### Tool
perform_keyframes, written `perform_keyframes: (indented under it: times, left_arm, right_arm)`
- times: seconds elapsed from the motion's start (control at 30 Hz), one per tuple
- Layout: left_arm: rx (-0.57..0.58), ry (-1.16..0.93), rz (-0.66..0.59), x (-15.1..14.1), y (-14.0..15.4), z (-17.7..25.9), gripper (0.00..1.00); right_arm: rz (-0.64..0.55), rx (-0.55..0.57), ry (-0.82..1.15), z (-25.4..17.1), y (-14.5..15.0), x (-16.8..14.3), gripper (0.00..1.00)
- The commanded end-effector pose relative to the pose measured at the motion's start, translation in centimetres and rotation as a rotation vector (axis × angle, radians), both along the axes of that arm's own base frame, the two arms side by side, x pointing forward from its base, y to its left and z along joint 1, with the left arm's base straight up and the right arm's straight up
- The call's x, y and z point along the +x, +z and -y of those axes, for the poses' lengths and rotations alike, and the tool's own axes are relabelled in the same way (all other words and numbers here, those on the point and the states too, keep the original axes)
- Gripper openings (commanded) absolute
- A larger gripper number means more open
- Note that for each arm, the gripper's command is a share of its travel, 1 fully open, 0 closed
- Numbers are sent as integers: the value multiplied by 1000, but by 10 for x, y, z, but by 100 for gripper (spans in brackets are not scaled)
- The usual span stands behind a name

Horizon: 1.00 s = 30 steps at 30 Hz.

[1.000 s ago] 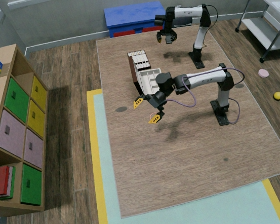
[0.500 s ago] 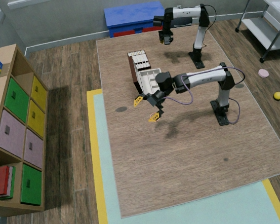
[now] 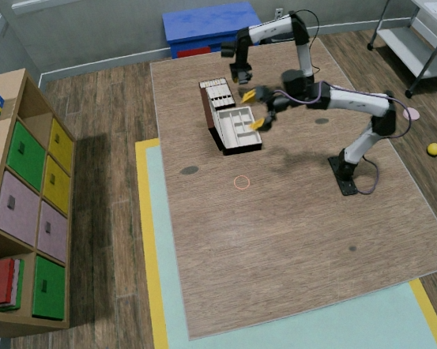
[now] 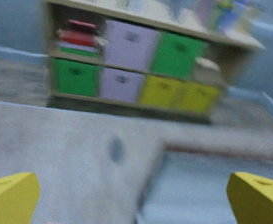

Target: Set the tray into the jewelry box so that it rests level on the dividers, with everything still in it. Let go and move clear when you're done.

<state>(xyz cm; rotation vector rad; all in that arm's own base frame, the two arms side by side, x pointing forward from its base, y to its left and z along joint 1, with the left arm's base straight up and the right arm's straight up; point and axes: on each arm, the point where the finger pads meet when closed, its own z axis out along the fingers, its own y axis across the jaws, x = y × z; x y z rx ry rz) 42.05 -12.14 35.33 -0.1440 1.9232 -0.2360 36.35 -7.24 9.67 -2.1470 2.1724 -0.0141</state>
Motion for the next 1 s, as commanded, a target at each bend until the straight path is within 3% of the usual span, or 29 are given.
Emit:
perform_keyframes:
  times: [0.0, 0.2, 0.27, 0.4, 0.53, 0.73, 0.97]
  left_arm:
    - [85, -243, 2, -64, 3, 41, 100]
    - [169, -582, 33, -158, -12, 84, 100]
    - [169, -582, 33, -158, -12, 84, 100]
    - [208, -776, 68, -214, -26, 96, 100]
    - [233, -890, 76, -243, -41, 103, 100]
    - [222, -925, 100, -257, -41, 103, 100]
    - [212, -915, 124, -255, -33, 103, 100]
  right_arm:
    - [27, -32, -6, -4, -8, 29, 29]
    - [-19, -64, 10, -12, -37, 44, 29]
    - [-19, -64, 10, -12, -37, 44, 29]
    - [-34, -71, 22, -17, -52, 49, 29]
    - [-66, -56, 27, -20, -64, 43, 28]
    - [-74, -55, 32, -20, -75, 39, 22]
    - [-56, -58, 31, -18, -79, 49, 26]
